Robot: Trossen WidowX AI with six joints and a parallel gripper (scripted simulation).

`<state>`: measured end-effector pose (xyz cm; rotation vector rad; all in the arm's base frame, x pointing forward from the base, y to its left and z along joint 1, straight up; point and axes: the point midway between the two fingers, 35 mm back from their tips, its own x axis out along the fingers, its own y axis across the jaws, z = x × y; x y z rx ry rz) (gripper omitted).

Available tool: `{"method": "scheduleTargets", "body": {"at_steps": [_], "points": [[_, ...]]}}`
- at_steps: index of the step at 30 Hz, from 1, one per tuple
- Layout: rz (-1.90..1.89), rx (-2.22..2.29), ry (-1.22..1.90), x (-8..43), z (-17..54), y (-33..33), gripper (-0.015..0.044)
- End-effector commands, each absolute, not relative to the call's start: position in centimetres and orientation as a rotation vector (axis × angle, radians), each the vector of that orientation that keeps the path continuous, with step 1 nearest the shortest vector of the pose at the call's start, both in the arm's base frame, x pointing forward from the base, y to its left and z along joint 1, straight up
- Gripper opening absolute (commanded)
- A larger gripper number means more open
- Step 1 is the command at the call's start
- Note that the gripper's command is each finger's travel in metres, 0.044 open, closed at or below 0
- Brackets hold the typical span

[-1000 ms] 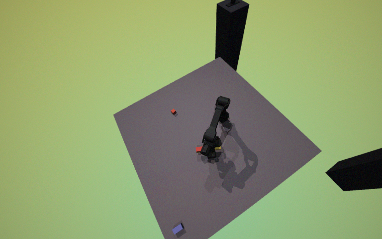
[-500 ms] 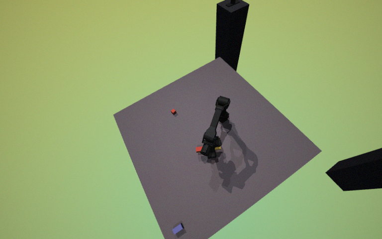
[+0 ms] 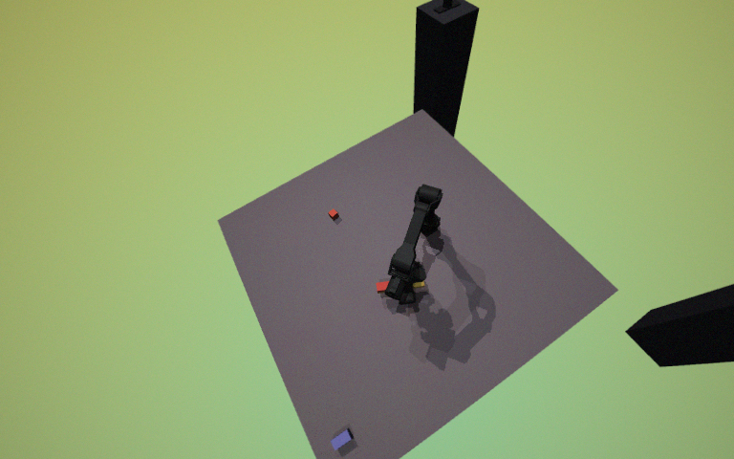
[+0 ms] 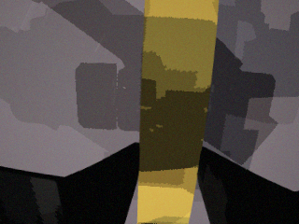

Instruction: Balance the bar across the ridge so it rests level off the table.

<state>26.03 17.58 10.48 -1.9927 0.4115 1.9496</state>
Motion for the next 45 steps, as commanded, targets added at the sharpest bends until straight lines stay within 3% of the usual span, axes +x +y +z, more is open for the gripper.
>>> {"method": "scheduleTargets", "body": {"at_steps": [1,3,10,45], "points": [[1.95,-1.992,0.412,26.03,10.47,17.57,0.0],[1.95,-1.992,0.412,26.03,10.47,17.57,0.0],[1.95,-1.992,0.412,26.03,10.47,17.57,0.0167],[1.95,-1.992,0.412,26.03,10.47,17.57,0.0172]]}}
